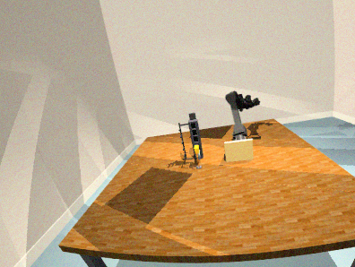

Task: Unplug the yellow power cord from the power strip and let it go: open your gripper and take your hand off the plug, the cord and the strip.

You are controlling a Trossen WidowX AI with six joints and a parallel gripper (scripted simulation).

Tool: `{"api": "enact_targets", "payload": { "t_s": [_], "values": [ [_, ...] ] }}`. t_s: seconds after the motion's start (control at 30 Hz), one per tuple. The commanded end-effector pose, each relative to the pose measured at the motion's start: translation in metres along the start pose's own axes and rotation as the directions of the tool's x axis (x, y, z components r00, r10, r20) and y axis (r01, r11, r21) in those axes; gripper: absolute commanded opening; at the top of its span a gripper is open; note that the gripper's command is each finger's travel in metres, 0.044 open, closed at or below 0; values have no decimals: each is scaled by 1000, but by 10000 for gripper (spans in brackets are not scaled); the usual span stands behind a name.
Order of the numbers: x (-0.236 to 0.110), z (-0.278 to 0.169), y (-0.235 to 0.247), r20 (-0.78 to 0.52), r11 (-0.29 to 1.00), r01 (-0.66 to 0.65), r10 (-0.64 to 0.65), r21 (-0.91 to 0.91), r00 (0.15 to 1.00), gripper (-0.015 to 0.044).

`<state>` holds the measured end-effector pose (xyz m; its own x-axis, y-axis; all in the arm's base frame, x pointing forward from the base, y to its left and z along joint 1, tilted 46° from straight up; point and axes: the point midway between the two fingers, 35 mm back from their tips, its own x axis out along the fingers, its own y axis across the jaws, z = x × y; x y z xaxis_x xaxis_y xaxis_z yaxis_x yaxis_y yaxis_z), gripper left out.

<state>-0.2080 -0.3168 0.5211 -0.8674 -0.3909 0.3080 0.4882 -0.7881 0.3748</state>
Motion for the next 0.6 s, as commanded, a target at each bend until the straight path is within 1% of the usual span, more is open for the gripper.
{"api": "enact_targets", "payload": {
  "t_s": [0.0,0.27,0.4,0.57],
  "values": [
    [-17,-18,33,-67,995,-97,94,-31,993,160],
    [-65,-48,95,-189,953,-296,280,-66,941,160],
    [-102,-62,128,-255,905,-418,387,-78,886,160],
    [-154,-76,165,-329,821,-564,512,-84,794,160]
  ]
}}
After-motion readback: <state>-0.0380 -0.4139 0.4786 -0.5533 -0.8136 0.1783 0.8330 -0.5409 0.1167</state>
